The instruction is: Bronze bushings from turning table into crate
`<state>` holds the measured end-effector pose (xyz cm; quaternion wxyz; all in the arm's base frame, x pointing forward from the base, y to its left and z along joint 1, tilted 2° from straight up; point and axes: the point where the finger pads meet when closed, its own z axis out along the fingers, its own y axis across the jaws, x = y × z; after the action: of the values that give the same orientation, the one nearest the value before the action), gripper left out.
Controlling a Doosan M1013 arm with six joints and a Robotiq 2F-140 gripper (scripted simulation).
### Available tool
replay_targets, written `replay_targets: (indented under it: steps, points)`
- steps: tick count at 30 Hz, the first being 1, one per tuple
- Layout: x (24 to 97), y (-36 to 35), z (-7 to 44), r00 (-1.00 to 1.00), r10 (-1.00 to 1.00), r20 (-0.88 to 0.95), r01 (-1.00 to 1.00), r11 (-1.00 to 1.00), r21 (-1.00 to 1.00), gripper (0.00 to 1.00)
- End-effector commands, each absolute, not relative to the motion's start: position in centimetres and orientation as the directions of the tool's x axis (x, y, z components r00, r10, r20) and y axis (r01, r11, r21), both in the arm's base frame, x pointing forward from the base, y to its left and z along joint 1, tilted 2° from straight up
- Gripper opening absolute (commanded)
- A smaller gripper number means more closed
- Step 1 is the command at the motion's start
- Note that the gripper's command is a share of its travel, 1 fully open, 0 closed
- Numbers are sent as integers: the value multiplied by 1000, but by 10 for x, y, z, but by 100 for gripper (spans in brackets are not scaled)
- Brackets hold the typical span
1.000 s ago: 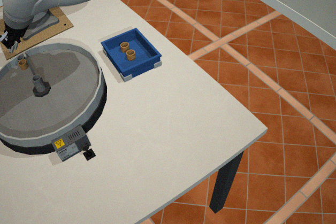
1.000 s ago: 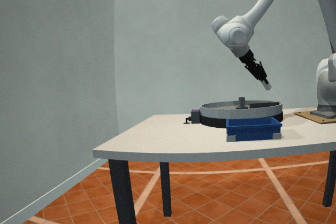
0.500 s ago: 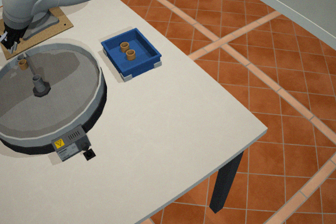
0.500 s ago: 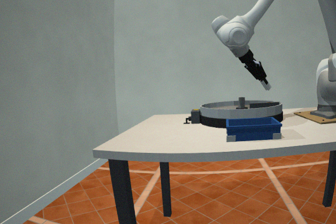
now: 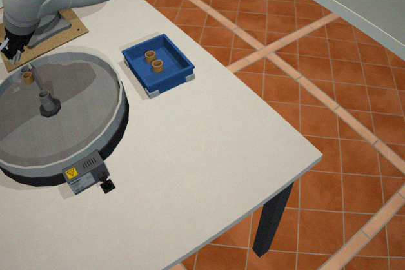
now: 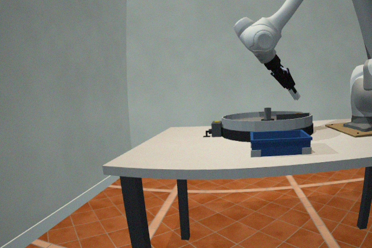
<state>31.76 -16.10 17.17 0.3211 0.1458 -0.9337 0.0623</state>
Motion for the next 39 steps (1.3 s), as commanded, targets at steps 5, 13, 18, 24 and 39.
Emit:
replay_targets:
  steps: [5,13,18,24,39]
  points:
    - [318,-161,172,-751,-232,618,-312,950,-22,6]
    - [318,-161,172,-751,-232,618,-312,950,-22,6]
    - [318,-161,172,-751,-232,618,-312,950,-22,6]
    - [318,-161,153,-751,-232,618,-312,950,-22,6]
    - [318,-161,148,-751,-232,618,-312,950,-22,6]
